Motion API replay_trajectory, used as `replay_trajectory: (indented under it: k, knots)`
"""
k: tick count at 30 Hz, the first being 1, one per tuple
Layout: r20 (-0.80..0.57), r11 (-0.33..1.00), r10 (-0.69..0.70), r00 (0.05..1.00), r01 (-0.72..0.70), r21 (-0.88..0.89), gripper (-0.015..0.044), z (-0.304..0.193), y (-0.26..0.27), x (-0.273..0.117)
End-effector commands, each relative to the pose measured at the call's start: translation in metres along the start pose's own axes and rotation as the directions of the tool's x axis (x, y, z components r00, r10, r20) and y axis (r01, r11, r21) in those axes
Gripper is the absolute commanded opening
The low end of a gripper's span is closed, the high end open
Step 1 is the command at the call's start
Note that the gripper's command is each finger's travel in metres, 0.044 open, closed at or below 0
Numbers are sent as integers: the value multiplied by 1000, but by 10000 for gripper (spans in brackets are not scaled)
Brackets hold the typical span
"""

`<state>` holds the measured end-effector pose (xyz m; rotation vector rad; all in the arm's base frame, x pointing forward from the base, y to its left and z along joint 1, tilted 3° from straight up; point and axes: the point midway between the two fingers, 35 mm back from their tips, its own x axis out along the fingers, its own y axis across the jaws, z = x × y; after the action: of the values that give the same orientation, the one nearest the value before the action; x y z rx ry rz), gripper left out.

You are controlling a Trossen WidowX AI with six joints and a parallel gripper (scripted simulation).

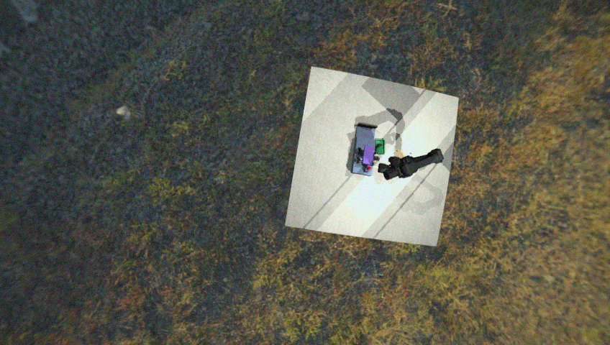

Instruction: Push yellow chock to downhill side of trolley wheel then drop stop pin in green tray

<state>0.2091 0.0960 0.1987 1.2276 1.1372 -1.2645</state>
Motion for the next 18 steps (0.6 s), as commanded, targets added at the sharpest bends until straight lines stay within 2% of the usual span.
replay_trajectory:
  k: [1,18]
  knots:
    - [2,1000,-1,1000,1,-1,0,13,3,1]
    - [7,1000,1,1000,-1,0,0,69,18,4]
